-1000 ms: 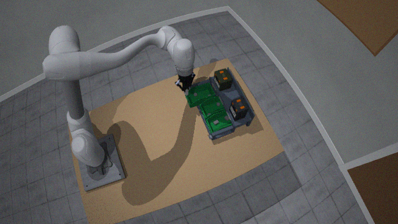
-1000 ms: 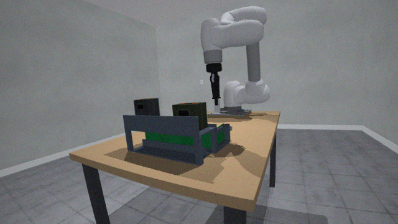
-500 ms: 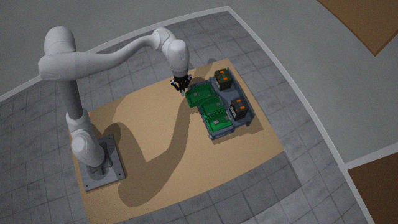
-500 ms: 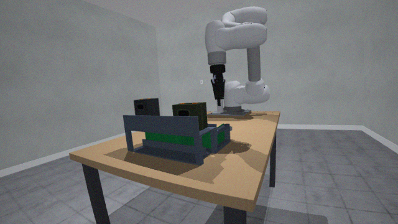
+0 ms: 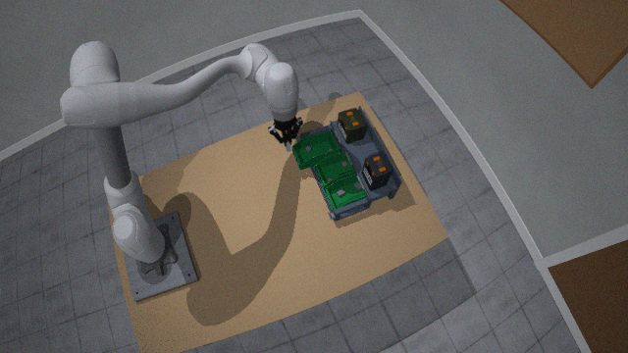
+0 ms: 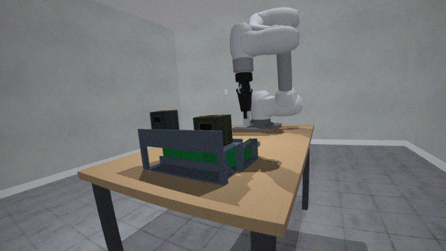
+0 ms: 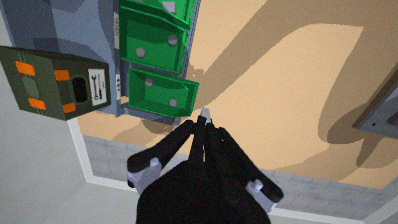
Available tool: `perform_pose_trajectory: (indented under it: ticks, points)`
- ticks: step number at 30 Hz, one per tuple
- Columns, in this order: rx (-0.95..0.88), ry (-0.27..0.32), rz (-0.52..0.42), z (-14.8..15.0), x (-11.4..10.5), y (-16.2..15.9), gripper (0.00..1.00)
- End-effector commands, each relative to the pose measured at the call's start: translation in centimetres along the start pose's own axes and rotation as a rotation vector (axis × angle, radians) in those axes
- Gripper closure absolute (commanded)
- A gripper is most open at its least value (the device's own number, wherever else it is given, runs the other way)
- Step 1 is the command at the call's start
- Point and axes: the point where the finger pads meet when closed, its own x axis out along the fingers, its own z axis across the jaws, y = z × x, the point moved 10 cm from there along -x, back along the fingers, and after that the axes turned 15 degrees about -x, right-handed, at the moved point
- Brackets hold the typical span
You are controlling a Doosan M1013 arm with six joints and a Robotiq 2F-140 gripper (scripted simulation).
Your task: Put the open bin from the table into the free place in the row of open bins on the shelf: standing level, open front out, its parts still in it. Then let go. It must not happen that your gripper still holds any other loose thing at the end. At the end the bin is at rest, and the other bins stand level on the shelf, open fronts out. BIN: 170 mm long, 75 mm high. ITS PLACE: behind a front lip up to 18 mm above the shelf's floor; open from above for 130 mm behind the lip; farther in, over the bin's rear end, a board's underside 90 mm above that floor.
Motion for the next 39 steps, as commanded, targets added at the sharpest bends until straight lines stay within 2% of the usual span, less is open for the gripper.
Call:
perform_pose_trajectory:
  ticks: [1,22,34,39]
  points:
    - [0.0,0.0,0.0,0.0,0.0,0.0,1.0]
    - [0.0,0.0,0.0,0.0,0.4,0.0,1.0]
    - [0.0,0.0,0.0,0.0,2.4,0.0,1.0]
    - [0.0,0.0,0.0,0.0,4.0,0.0,1.0]
